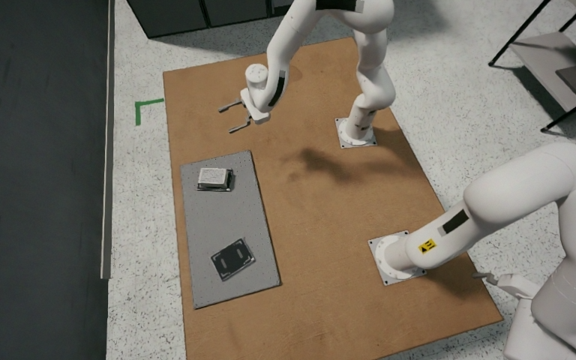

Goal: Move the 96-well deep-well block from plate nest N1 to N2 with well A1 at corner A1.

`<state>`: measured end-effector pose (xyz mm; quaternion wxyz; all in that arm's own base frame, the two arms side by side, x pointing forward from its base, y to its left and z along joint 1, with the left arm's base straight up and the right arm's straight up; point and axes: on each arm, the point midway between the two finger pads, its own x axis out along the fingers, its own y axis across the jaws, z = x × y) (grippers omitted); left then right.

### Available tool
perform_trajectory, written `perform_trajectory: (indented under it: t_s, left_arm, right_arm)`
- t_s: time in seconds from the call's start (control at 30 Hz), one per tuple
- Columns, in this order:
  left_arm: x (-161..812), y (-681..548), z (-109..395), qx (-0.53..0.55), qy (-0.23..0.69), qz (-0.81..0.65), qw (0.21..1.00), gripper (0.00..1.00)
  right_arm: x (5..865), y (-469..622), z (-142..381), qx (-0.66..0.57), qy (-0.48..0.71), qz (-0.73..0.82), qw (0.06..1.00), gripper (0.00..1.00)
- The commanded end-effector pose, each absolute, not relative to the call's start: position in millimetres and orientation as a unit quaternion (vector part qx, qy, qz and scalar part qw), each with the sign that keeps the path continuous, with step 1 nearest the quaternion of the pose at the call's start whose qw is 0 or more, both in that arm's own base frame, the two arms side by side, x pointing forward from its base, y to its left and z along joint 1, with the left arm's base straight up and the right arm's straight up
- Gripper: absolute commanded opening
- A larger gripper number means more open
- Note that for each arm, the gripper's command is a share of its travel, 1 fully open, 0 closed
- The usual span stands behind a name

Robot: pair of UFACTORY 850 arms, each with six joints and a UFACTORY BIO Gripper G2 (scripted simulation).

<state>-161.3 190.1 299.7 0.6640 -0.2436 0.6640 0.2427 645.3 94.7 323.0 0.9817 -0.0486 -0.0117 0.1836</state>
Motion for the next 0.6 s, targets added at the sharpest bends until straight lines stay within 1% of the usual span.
perform_trajectory:
  t_s: [0.0, 0.1, 0.33, 0.57]
  left_arm:
    - [-161, 191, 300, -0.243, 0.664, 0.243, 0.664, 1.00]
    - [-161, 191, 300, -0.243, 0.664, 0.243, 0.664, 1.00]
    - [-161, 191, 300, -0.243, 0.664, 0.243, 0.664, 1.00]
    - [-161, 191, 300, -0.243, 0.664, 0.243, 0.664, 1.00]
  right_arm:
    - [655, 76, 320, -0.035, -0.010, 0.134, 0.990, 0.37]
    - [661, 62, 317, -0.024, -0.007, 0.091, 0.996, 0.37]
    - [668, 46, 313, -0.024, -0.007, 0.091, 0.996, 0.37]
    - [677, 13, 304, 0.000, -0.001, 0.000, 1.000, 0.37]
